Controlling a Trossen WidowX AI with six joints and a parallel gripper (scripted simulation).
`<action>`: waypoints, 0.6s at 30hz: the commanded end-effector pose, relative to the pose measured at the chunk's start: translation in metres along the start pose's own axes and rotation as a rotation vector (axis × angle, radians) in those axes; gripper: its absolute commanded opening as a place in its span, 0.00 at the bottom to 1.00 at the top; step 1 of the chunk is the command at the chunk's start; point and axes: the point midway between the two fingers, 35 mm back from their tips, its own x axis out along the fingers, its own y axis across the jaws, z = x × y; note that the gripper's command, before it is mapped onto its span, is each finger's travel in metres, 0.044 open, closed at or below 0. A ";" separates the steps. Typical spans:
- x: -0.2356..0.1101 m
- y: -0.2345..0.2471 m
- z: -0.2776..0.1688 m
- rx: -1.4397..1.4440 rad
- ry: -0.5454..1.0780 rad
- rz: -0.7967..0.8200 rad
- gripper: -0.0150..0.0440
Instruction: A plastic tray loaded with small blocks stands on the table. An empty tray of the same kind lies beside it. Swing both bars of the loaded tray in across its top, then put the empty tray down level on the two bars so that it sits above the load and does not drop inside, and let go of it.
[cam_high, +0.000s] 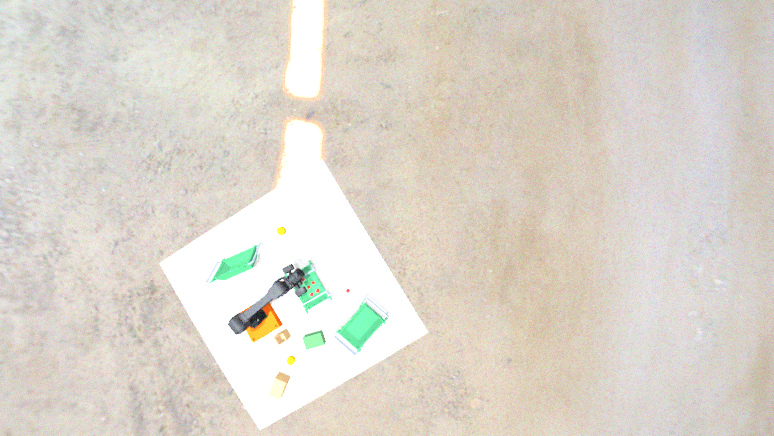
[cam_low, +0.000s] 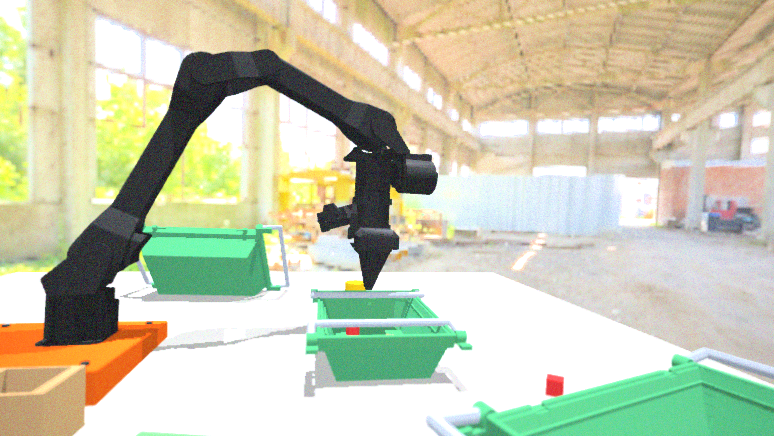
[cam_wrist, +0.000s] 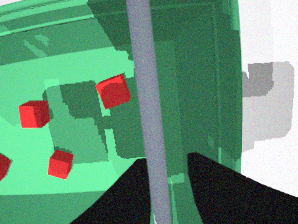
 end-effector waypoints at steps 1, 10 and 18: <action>-0.021 -0.003 -0.002 -0.005 0.014 -0.009 0.40; -0.018 -0.002 -0.002 -0.002 0.012 -0.003 0.40; -0.018 -0.002 -0.002 -0.002 0.012 -0.003 0.40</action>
